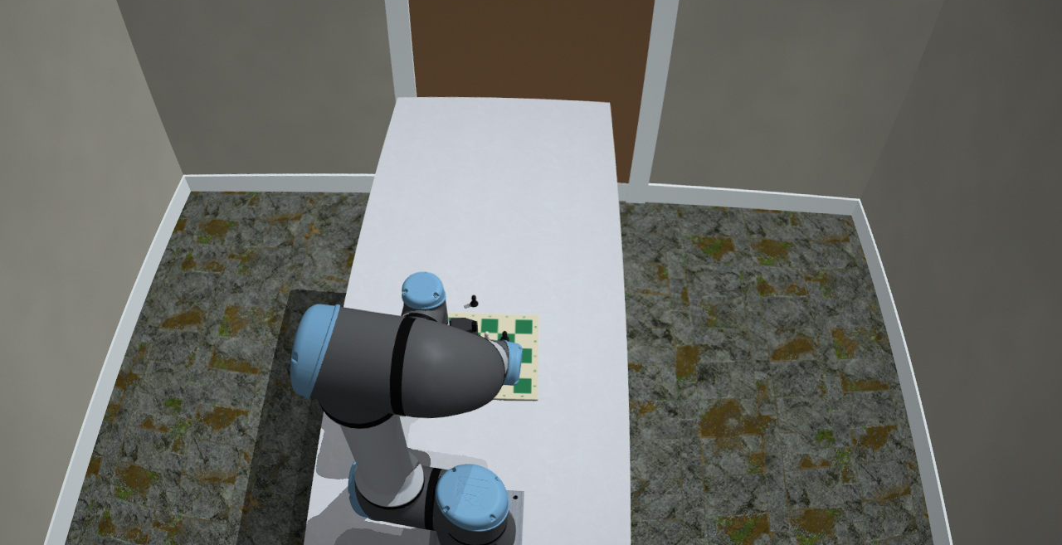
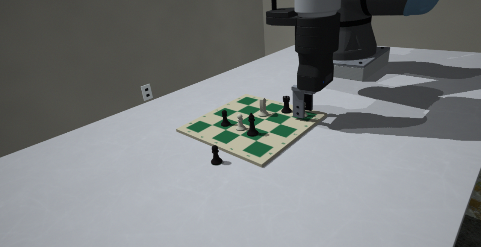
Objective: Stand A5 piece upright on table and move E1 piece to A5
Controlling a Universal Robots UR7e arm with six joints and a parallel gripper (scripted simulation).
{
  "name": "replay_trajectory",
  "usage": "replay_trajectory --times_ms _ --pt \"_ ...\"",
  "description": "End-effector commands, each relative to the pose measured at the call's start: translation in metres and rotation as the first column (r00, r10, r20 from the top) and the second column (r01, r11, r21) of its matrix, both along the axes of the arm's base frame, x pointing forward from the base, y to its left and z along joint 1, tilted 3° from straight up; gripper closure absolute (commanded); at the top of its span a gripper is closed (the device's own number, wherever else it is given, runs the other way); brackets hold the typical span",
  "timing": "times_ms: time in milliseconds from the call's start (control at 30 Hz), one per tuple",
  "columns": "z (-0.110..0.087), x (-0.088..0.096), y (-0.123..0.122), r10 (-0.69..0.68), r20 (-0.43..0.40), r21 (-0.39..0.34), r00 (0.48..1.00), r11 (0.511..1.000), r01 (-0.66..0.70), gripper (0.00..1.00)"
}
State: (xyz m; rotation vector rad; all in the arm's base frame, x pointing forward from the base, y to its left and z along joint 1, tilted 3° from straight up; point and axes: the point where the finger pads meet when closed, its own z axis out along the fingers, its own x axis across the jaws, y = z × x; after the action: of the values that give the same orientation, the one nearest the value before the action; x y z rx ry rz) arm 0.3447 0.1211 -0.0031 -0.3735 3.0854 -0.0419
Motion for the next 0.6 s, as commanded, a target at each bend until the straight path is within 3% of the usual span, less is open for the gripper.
replay_trajectory --times_ms 0,500,533,567 --pt "0.0003 0.0004 0.0001 0.0 0.001 0.0 1.0 1.0 0.0 0.32" --pt "0.0003 0.0004 0.0001 0.0 0.001 0.0 1.0 1.0 0.0 0.32" --pt "0.0003 0.0004 0.0001 0.0 0.001 0.0 1.0 1.0 0.0 1.0" --pt "0.0003 0.0004 0.0001 0.0 0.001 0.0 1.0 1.0 0.0 1.0"
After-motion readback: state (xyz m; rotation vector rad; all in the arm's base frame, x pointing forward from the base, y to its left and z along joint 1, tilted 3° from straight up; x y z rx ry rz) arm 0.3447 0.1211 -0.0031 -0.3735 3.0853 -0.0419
